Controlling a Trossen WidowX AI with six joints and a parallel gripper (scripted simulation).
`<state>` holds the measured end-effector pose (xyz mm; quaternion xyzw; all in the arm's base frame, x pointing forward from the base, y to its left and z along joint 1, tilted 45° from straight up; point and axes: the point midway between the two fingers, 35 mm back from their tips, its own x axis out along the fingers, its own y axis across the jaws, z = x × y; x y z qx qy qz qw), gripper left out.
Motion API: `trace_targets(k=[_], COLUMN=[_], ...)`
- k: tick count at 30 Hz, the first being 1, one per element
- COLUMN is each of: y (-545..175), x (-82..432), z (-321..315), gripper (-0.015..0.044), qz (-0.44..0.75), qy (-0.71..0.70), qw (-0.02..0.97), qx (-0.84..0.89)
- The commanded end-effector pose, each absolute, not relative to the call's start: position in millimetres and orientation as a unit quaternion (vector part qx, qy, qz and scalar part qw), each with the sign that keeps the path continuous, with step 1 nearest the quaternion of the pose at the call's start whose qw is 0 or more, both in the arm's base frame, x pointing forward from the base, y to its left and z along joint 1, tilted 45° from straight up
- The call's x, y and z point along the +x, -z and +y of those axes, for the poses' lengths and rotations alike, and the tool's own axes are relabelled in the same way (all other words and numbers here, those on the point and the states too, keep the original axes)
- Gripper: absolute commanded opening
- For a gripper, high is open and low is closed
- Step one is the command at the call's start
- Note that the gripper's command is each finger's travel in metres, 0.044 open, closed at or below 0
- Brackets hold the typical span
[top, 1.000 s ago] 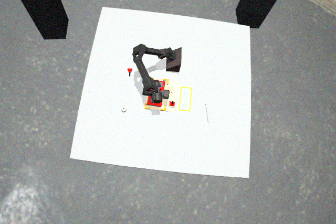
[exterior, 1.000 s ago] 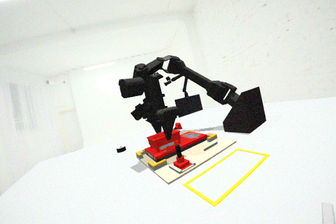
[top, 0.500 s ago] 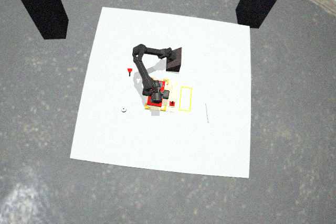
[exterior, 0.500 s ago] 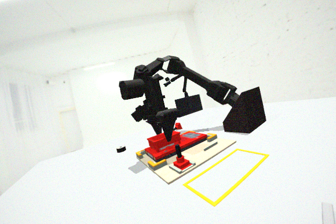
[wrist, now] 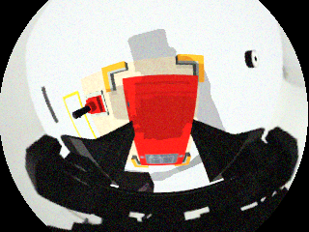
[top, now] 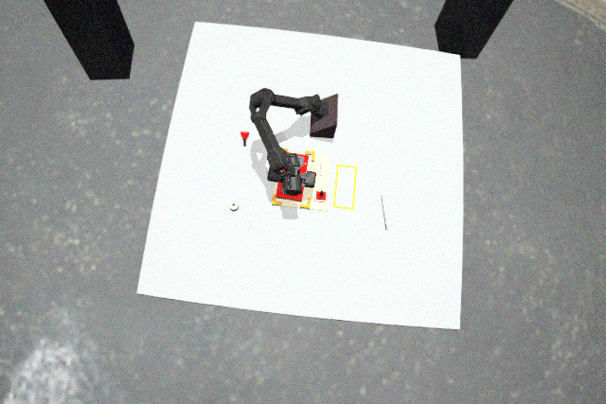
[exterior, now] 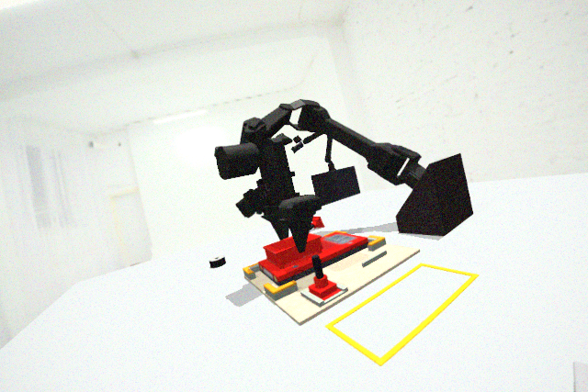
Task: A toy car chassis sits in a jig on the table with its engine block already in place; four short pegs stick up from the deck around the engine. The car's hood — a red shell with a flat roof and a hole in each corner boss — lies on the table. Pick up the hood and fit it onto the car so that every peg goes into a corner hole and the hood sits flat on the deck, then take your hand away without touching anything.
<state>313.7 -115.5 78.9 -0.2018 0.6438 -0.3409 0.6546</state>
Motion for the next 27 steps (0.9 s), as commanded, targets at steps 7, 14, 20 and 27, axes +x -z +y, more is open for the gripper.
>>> trace_targets(k=[7, 14, 20, 27], y=[-76.8, -77.2, -77.2, -77.2], x=[313.5, 313.4, 313.4, 313.4], z=[-117.6, -117.3, -117.3, -117.3], gripper=[0.0000, 0.0079, 0.0236, 0.0420], qz=[0.644, 0.644, 0.644, 0.644], qy=[0.340, 0.341, 0.341, 0.341], qw=[0.654, 0.655, 0.655, 0.655], qx=[-0.204, -0.202, -0.202, -0.202])
